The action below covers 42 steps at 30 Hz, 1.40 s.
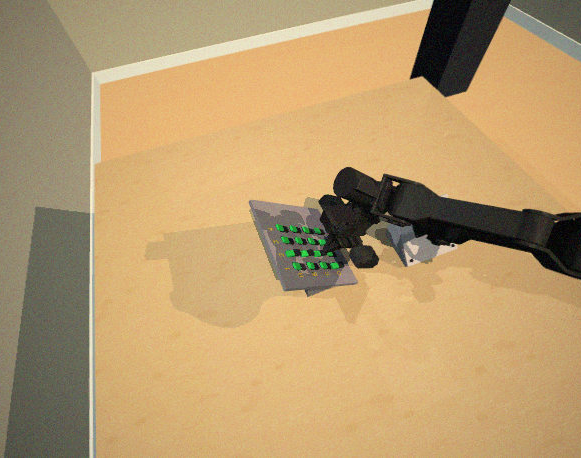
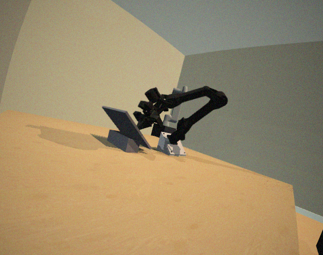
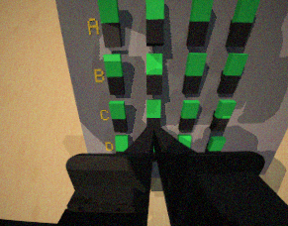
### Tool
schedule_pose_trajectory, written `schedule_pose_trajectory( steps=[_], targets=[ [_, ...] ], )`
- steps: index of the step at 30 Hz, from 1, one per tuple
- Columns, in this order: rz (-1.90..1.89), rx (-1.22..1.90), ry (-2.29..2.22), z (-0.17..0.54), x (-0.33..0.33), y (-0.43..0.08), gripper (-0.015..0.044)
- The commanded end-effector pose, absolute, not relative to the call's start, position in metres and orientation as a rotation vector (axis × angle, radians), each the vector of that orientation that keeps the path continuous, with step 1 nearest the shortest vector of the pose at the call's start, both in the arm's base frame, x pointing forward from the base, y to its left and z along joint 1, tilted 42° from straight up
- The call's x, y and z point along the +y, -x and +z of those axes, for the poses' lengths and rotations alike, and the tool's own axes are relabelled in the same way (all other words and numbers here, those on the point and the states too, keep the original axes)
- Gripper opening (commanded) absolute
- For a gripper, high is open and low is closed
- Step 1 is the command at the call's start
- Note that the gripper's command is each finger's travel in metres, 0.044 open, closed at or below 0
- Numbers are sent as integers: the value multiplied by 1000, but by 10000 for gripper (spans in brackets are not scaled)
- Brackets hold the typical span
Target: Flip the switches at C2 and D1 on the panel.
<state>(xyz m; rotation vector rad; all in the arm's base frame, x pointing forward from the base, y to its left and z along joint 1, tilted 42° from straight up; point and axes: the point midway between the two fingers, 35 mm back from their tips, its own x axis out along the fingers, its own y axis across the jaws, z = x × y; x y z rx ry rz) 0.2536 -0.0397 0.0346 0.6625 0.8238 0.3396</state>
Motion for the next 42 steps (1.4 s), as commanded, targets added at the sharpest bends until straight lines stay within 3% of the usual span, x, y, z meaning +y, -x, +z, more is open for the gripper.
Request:
schedule_pose_trajectory(
  steps=[1,34,42],
  targets=[
    [334,826,-663,34,-40,-254,0],
    [334,825,-663,31,-38,-257,0],
    [339,855,-657,64,-71,-221,0]
  ],
)
